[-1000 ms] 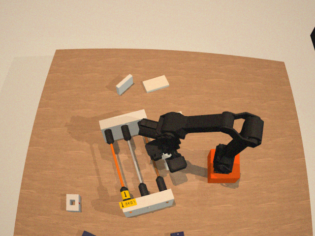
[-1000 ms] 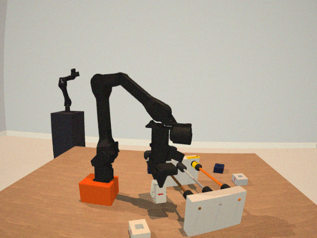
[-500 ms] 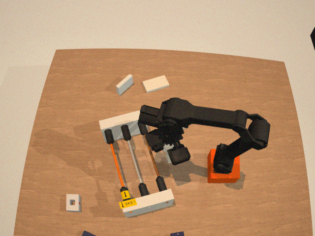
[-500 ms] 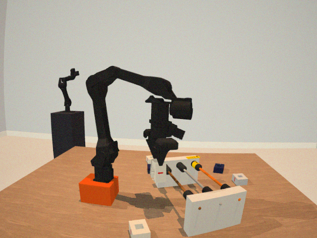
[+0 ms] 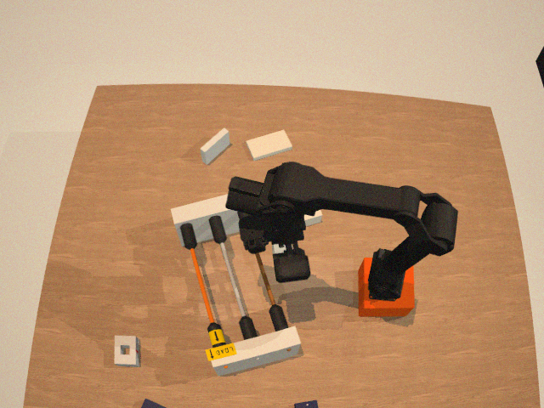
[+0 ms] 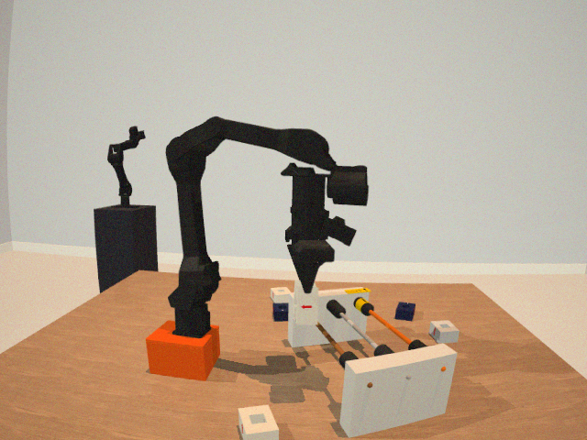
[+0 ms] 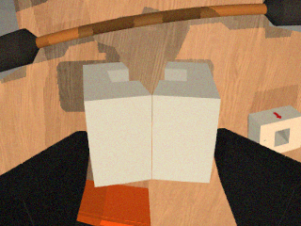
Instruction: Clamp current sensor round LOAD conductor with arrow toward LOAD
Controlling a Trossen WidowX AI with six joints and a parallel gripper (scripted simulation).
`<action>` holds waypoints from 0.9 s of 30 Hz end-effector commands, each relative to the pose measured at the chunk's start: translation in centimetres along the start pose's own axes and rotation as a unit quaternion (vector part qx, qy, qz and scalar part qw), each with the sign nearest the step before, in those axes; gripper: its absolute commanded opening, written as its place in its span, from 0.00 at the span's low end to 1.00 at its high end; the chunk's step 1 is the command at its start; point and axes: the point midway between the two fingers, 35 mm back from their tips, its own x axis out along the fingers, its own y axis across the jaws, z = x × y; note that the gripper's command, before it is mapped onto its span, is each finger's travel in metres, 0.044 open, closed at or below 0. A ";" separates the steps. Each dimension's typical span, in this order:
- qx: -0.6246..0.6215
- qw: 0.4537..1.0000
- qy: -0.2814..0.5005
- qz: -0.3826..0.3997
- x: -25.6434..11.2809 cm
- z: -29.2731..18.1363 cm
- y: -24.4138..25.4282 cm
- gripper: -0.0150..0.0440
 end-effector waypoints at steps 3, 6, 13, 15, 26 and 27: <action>0.077 0.997 -0.002 -0.001 -0.5 2.1 -0.1 0.25; 0.121 0.993 -0.002 -0.001 -0.6 3.2 -0.1 0.25; 0.223 0.975 -0.004 -0.001 -0.9 5.9 0.1 0.25; 0.252 0.968 -0.004 0.000 -0.9 6.6 0.2 0.25; 0.405 0.914 -0.006 0.002 -0.6 10.7 1.0 0.25; 0.419 0.908 -0.006 0.002 -0.6 11.1 1.0 0.25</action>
